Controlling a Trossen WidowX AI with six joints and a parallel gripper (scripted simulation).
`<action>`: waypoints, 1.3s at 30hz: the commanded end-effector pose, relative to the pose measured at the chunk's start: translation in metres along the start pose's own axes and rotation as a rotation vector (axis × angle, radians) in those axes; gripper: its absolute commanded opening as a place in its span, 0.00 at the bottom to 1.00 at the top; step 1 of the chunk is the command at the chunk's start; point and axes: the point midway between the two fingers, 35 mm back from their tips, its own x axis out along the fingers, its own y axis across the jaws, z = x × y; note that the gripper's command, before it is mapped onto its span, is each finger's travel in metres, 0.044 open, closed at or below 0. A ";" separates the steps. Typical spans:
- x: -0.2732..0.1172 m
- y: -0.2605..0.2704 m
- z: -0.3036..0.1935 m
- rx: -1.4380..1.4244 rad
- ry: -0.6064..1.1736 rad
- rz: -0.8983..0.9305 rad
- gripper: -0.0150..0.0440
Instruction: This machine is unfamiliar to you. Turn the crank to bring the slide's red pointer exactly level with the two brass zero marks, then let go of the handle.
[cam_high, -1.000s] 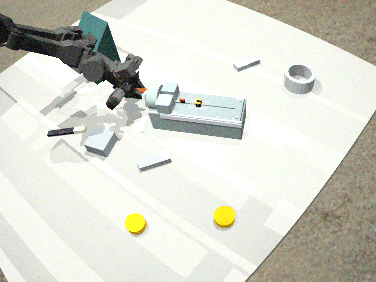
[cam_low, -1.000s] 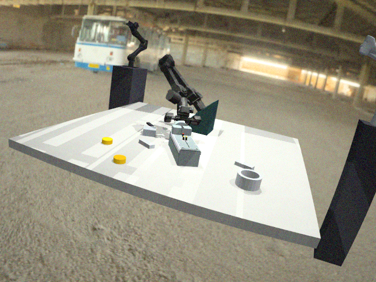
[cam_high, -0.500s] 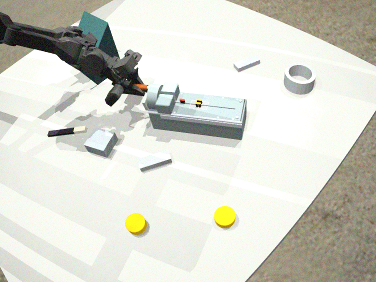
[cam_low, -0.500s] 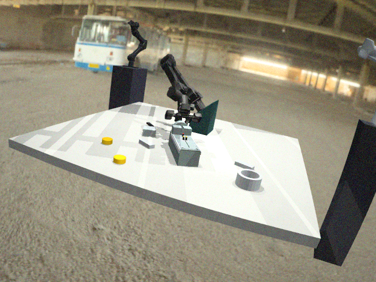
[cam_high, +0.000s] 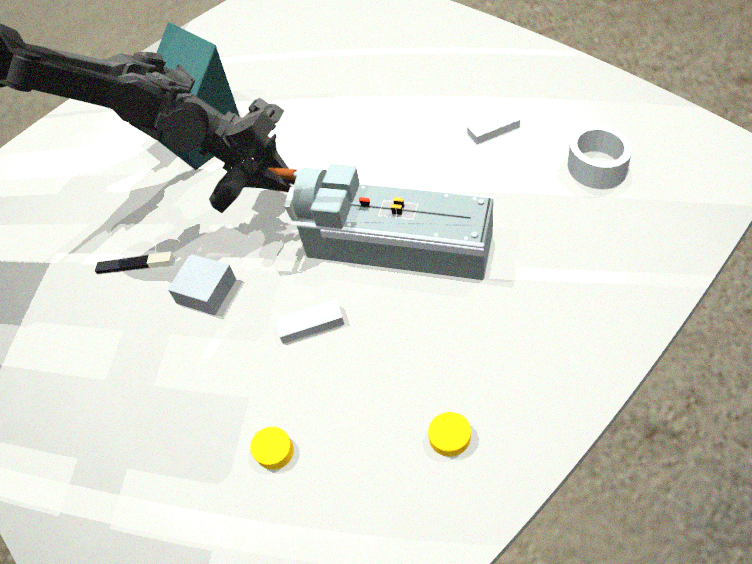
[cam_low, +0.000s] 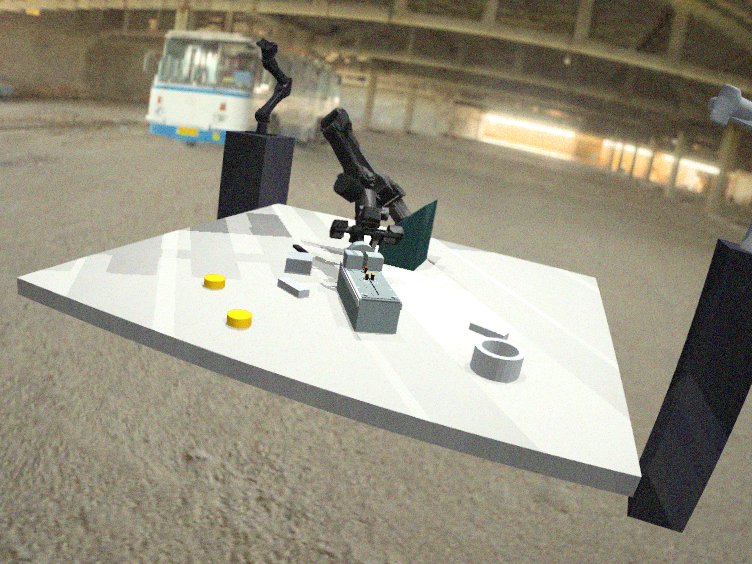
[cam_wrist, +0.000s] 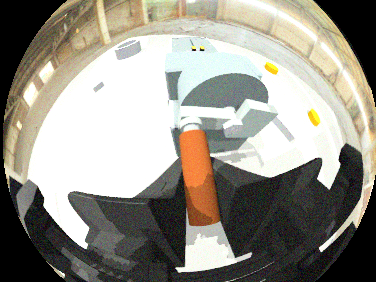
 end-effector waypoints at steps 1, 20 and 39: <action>0.000 0.000 0.000 0.000 0.001 0.000 0.25; 0.000 0.000 0.000 0.000 0.001 0.000 1.00; -0.044 0.000 0.049 0.003 -0.002 0.007 1.00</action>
